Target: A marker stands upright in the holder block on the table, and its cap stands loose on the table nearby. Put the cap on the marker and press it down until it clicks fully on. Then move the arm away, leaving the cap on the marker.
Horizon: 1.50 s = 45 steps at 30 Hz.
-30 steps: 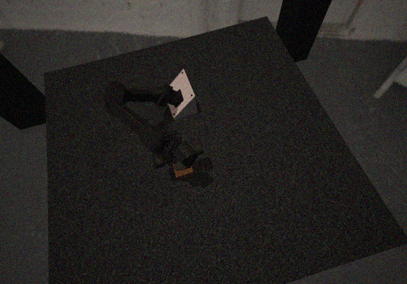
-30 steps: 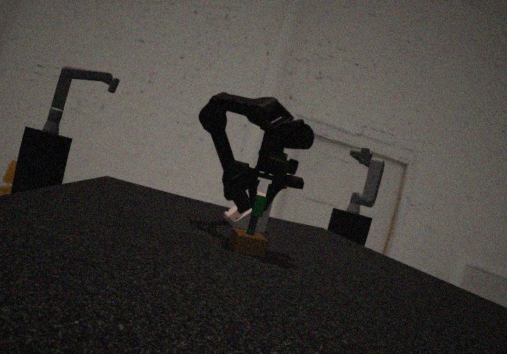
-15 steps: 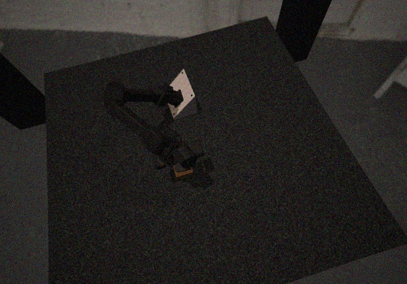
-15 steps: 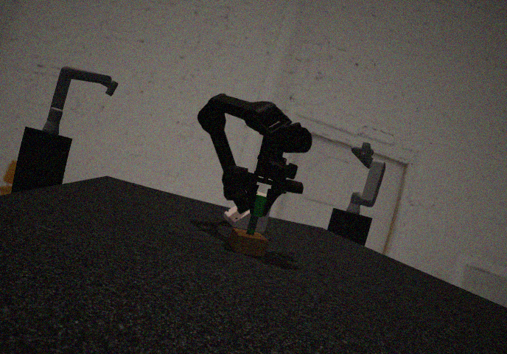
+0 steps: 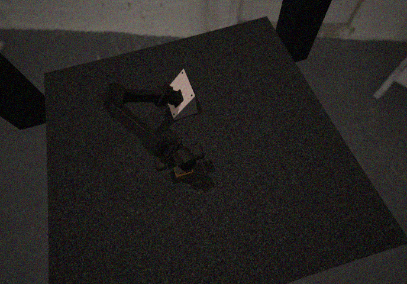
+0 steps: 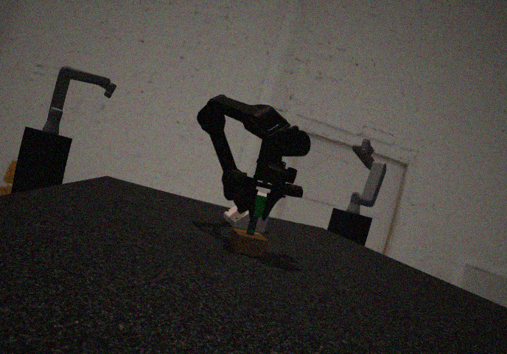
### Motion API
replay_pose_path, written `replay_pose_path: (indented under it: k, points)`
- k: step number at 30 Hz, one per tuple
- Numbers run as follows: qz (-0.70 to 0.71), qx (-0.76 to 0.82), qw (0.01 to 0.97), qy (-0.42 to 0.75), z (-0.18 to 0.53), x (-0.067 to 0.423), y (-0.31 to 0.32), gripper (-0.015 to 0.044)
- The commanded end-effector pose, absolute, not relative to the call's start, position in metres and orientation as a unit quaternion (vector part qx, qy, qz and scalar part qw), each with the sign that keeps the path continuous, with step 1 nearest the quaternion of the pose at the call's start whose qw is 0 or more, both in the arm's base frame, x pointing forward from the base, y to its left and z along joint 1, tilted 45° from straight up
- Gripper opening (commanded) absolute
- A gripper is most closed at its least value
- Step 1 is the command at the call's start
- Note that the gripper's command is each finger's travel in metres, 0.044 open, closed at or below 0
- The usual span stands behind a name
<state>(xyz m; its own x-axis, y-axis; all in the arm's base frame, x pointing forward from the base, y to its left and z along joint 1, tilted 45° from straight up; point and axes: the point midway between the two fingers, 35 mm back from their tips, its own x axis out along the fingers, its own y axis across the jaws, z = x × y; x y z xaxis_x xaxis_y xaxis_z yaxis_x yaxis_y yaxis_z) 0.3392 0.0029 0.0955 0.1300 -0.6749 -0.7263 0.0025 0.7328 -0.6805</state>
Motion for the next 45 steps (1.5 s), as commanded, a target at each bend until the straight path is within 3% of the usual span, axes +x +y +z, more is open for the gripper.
replay_pose_path:
  k: [1,45]
  points:
    - [-0.26,-0.273,0.678,0.632,0.076,0.34,-0.019,0.0]
    - [-0.26,-0.273,0.678,0.631,0.07,0.346,-0.031,0.0]
